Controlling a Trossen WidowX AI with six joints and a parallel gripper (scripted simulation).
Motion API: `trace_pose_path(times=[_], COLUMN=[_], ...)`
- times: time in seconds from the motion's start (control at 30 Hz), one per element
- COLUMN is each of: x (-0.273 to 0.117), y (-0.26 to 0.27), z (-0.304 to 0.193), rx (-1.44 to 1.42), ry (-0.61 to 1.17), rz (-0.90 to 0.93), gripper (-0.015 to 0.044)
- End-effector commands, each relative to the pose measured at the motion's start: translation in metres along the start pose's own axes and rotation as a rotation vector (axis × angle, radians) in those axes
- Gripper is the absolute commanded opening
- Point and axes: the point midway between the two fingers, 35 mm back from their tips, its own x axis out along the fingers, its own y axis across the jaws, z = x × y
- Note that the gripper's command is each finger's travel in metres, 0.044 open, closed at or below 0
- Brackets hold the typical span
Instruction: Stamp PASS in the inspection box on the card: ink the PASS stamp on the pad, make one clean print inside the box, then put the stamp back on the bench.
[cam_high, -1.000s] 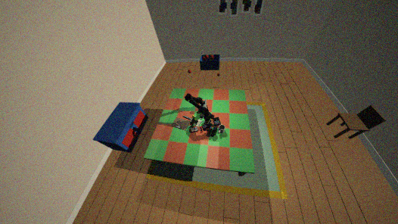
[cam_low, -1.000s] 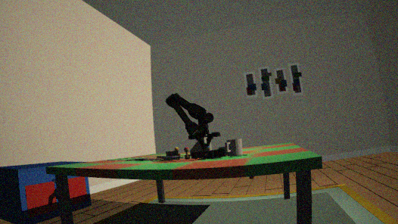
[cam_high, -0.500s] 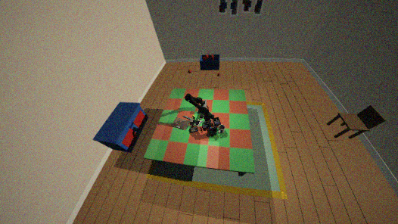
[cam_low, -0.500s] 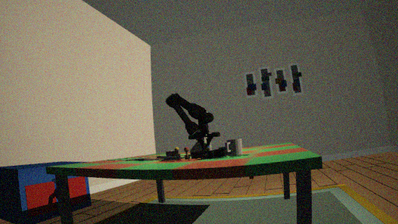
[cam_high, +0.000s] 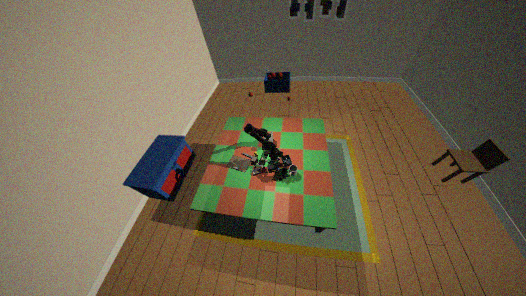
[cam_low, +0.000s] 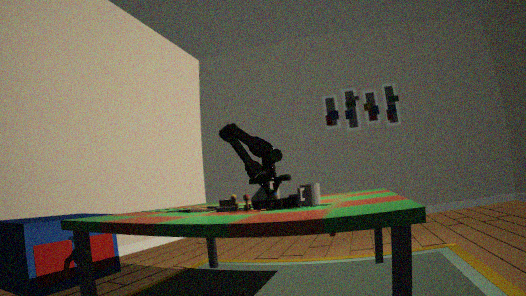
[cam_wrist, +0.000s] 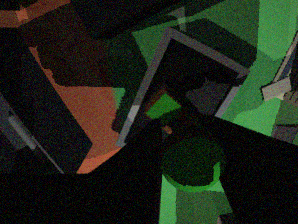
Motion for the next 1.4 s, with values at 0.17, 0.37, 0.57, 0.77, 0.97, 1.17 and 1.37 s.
trace_pose_path(times=[0.17, 0.37, 0.57, 0.77, 0.97, 1.17, 1.37], x=[0.0023, 0.0023, 0.0023, 0.0023, 0.0016, -0.0013, -0.0043], y=[-0.0008, -0.0008, -0.0008, -0.0008, -0.0008, -0.0007, -0.0006], z=[0.0006, 0.0006, 0.0006, 0.0006, 0.0006, 0.0007, 0.0007], rx=[-0.001, -0.001, -0.001, -0.001, -0.001, -0.001, -0.001], ry=[0.001, 0.001, 0.001, 0.001, 0.001, 0.001, 0.001], rz=[-0.003, -0.003, -0.003, -0.003, -0.003, -0.003, -0.003], gripper=[0.0000, 0.0000, 0.0000, 0.0000, 0.0000, 0.0000, 0.0000])
